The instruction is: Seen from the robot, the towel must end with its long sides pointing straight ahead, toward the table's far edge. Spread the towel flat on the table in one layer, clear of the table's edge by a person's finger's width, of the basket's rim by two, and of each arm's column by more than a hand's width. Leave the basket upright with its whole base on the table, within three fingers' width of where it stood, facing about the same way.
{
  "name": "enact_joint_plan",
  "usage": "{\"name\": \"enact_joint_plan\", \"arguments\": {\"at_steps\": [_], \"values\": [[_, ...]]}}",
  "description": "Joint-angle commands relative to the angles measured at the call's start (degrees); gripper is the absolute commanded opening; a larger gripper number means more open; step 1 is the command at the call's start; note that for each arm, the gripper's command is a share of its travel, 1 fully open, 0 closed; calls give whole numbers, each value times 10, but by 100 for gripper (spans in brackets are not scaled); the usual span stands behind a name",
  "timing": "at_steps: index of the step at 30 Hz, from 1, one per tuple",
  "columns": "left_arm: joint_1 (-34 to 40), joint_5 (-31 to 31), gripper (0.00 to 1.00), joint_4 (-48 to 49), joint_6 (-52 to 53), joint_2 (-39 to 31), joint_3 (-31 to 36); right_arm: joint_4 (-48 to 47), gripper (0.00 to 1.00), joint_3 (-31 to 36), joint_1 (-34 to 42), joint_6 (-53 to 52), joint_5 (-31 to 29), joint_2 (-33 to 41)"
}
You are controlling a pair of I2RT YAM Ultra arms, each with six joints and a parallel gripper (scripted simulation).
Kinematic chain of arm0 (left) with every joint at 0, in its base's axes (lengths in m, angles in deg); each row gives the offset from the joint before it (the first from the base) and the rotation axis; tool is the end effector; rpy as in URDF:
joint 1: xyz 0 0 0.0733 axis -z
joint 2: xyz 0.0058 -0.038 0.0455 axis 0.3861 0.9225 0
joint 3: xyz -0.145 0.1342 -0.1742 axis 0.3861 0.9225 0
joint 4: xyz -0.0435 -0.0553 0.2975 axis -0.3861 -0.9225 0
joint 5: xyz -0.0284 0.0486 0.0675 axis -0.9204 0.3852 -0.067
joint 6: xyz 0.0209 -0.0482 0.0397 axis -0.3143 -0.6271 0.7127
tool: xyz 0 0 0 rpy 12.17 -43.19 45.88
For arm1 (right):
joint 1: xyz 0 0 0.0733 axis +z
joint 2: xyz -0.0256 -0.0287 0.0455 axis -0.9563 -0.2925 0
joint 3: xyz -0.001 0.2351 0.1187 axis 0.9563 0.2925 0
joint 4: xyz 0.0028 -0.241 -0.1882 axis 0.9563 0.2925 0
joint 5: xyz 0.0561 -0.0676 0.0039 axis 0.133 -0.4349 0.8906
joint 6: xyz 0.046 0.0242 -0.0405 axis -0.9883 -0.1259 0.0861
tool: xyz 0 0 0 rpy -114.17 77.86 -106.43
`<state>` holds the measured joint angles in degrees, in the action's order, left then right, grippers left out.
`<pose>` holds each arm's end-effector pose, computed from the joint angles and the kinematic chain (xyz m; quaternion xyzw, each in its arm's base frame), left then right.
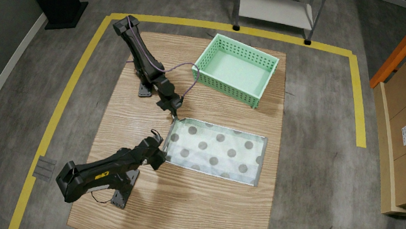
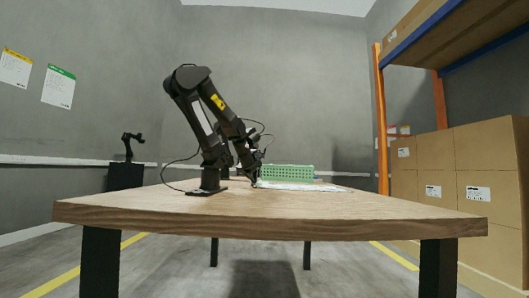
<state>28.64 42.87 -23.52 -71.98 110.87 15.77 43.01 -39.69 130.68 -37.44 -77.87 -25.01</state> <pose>0.1502 -0.1885 0.0899 0.4172 0.8613 -0.1374 0.2554 0.1088 0.1761 0.0973 -0.4654 0.8335 0.1517 0.2561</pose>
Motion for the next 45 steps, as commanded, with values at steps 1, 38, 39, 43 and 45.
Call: {"name": "enact_joint_plan", "arguments": {"at_steps": [1, 38, 39, 43, 45], "values": [[12, 20, 0, 30, -4, -18, 25, -14, 0, 25, 17, 5, -12, 24], [47, 21, 33, -5, -4, -61, 20, 27, 33, -6, 58, 3, -12, 32], [47, 21, 33, -5, -4, -61, 20, 27, 33, -6, 58, 3, -12, 32], [47, 22, 54, -32, -4, -74, 8, 53, 54, -20, 58, 2, -11, 43], [47, 22, 64, -43, -3, -79, 2, 64, 64, -26, 58, 3, -11, 48]]}}
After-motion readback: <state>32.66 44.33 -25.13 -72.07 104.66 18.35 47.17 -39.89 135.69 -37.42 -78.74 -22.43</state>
